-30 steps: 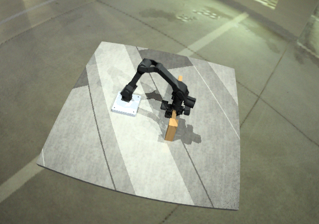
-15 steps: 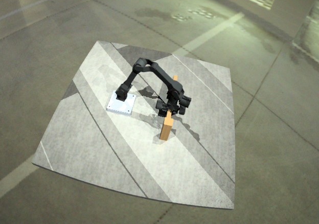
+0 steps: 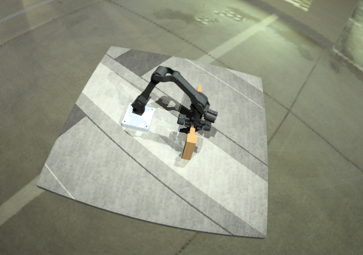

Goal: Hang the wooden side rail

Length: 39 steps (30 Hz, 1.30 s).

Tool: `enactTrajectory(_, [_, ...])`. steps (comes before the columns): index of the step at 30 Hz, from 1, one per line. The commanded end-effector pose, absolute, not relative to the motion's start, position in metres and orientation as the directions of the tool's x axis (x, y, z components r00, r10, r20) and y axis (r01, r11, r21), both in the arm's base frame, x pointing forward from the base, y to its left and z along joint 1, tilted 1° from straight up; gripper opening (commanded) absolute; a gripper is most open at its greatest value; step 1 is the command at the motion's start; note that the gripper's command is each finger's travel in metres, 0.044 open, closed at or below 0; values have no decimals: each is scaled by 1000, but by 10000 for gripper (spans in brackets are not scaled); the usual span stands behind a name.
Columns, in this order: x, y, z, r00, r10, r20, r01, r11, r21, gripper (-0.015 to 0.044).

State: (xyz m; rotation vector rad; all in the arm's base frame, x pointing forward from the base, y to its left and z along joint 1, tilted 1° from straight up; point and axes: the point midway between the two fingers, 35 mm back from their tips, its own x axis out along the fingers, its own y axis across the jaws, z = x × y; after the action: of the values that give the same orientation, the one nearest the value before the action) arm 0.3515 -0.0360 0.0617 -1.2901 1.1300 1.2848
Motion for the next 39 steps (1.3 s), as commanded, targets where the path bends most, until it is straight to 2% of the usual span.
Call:
enactTrajectory(1, [355, -37, 65, 29, 12, -1000, -993, -116, -30, 0])
enactTrajectory(39, [355, -41, 66, 29, 12, -1000, -993, -116, -30, 0])
